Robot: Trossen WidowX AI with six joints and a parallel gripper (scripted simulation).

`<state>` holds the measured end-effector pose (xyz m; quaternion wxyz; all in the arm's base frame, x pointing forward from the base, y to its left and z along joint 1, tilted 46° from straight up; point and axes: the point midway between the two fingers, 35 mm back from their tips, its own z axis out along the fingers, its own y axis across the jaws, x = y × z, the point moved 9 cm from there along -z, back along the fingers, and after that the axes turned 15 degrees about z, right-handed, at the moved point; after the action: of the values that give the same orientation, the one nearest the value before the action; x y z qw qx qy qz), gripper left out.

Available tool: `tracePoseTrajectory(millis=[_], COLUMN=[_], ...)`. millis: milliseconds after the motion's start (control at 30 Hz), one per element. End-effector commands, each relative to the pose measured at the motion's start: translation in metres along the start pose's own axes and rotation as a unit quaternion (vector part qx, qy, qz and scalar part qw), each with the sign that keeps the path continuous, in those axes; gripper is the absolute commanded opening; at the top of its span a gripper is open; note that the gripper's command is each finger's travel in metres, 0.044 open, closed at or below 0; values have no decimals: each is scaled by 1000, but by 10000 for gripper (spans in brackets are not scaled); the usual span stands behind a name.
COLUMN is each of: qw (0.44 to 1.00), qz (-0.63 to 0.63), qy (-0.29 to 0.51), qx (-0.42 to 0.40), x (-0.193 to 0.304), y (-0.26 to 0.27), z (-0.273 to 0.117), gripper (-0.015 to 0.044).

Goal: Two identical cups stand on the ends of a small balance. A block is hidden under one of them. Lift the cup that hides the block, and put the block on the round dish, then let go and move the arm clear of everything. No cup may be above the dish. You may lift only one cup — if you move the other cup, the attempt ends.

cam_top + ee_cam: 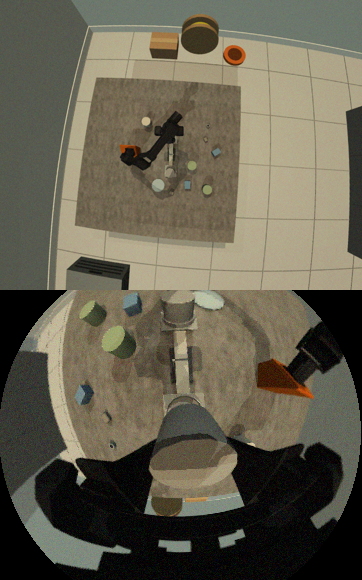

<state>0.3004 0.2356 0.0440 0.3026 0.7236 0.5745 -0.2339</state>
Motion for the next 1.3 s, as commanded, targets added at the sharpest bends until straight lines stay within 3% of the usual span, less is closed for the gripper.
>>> tracePoseTrajectory(millis=[0, 433, 833, 1067, 1267], qw=[1000, 1000, 1000, 1000, 1000], qz=[0, 0, 2, 2, 3], qy=[0, 0, 7, 7, 7], qx=[0, 0, 0, 0, 0], x=[0, 2, 78, 79, 80], y=[0, -1, -89, -91, -90], z=[0, 1, 88, 91, 116], gripper=[0, 0, 0, 0, 0])
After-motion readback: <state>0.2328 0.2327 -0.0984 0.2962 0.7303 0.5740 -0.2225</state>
